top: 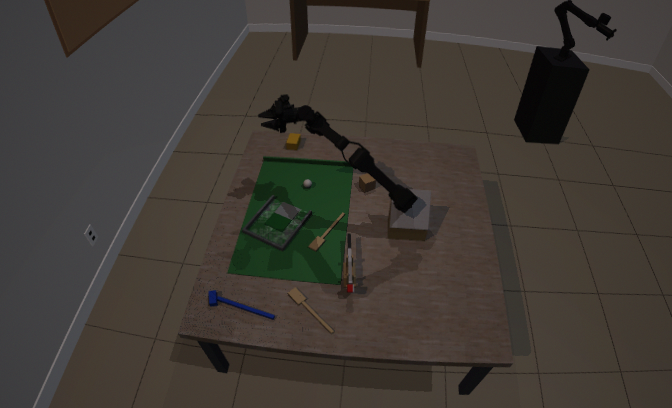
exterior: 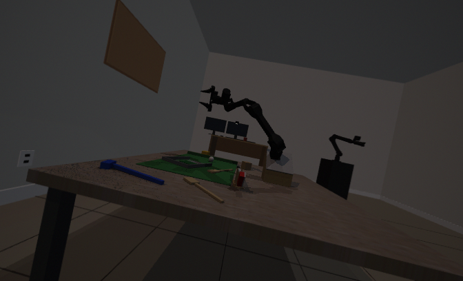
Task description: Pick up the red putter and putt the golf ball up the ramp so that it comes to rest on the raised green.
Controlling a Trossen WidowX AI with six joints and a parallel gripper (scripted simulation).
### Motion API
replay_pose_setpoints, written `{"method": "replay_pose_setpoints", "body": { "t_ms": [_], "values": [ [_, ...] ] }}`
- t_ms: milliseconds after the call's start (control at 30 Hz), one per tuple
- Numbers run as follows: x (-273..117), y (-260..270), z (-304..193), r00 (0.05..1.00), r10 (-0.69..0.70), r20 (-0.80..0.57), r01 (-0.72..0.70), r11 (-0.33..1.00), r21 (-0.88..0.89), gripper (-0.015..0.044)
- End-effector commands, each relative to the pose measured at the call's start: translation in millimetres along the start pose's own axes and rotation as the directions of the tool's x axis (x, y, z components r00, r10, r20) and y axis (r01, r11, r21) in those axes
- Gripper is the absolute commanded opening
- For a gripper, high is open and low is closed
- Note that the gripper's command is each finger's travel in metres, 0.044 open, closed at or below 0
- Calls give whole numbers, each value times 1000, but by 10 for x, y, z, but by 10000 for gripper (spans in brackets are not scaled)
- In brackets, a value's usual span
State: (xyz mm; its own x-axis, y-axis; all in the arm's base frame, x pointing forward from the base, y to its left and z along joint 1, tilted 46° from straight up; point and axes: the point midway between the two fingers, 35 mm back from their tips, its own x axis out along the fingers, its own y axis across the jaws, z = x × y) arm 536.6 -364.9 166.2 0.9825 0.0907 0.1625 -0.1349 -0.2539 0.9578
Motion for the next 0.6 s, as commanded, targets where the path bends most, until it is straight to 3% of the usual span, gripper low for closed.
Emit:
{"method": "replay_pose_setpoints", "body": {
  "t_ms": [0, 267, 567],
  "values": [
    [8, -10, -16, 1000, -6, -1, 6, 1000, -10, 426],
    [213, -491, -835, 960, -262, -96, 196, 876, -440, 440],
    [139, -821, -1498, 886, -422, -192, 177, 692, -700, 440]
  ]
}}
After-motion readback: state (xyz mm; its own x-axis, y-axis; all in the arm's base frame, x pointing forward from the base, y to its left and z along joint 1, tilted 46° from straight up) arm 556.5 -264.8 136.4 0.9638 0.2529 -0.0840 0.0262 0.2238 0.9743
